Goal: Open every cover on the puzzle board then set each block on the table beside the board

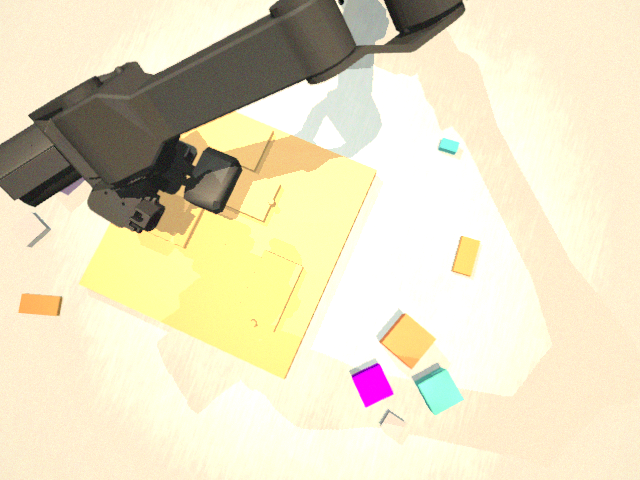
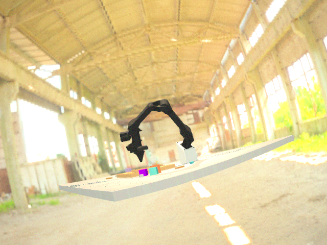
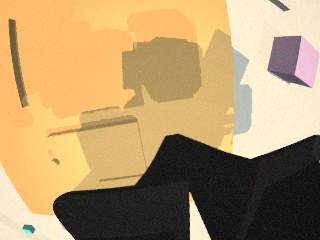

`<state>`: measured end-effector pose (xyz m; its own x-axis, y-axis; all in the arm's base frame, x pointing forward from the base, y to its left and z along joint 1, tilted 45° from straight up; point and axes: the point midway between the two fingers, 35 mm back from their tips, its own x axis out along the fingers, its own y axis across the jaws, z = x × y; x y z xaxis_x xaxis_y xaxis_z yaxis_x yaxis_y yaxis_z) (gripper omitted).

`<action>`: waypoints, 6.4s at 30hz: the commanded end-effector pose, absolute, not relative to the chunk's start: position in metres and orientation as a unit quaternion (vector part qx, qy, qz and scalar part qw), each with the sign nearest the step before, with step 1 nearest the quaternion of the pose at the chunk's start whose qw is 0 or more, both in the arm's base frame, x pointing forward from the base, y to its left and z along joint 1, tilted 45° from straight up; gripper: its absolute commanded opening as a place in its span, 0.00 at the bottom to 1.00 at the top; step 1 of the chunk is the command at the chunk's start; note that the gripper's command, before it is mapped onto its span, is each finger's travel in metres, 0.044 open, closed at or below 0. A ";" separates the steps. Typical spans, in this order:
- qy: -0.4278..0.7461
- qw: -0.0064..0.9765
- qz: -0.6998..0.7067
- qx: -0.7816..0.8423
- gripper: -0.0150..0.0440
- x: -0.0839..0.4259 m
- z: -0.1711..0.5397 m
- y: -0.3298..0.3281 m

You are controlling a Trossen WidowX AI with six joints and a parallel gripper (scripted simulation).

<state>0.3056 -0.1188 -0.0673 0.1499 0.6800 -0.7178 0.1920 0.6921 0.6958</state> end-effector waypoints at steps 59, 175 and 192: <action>0.627 0.670 0.183 0.352 0.25 0.320 -0.102 -0.083; 0.626 0.672 0.182 0.351 0.25 0.391 -0.068 -0.139; 0.653 0.530 -0.017 0.540 0.25 0.341 -0.031 -0.105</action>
